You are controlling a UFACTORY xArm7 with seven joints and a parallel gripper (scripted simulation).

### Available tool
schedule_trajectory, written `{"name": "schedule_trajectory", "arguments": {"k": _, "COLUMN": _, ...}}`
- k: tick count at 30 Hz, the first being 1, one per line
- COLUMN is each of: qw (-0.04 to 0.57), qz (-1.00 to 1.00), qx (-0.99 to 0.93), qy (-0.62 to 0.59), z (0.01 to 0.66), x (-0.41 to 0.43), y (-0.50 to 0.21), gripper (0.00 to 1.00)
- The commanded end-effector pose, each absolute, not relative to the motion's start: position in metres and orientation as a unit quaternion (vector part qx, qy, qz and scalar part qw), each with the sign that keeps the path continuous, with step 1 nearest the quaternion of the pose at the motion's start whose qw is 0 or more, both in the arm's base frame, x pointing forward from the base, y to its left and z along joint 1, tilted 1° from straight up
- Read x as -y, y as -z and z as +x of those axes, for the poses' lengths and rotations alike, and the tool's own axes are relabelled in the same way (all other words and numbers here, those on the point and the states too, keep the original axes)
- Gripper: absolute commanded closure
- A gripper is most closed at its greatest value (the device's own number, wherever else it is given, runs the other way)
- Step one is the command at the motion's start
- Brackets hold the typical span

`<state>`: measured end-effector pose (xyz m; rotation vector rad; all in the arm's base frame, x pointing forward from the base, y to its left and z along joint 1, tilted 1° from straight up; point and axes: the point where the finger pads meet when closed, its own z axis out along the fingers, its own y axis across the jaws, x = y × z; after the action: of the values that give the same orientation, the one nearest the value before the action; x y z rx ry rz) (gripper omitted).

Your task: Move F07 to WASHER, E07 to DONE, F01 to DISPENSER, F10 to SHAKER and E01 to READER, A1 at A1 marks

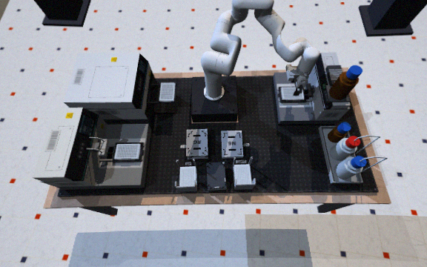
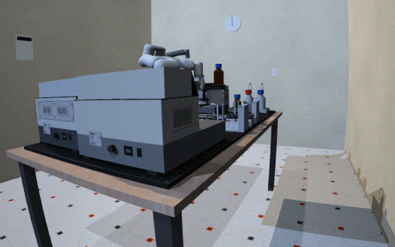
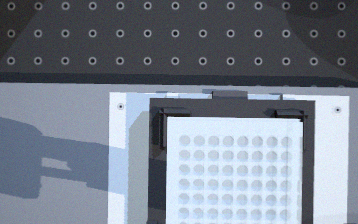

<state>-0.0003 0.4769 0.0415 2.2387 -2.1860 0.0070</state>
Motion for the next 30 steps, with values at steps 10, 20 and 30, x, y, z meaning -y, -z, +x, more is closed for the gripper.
{"name": "schedule_trajectory", "arguments": {"k": 10, "qw": 0.004, "qz": 0.715, "qx": 0.699, "qy": -0.001, "z": 0.000, "x": -0.478, "y": -0.029, "gripper": 0.00}}
{"name": "schedule_trajectory", "arguments": {"k": 20, "qw": 0.004, "qz": 0.715, "qx": 0.699, "qy": -0.001, "z": 0.000, "x": -0.478, "y": -0.028, "gripper": 0.00}}
{"name": "schedule_trajectory", "arguments": {"k": 30, "qw": 0.004, "qz": 0.715, "qx": 0.699, "qy": -0.001, "z": 0.000, "x": -0.478, "y": -0.027, "gripper": 0.00}}
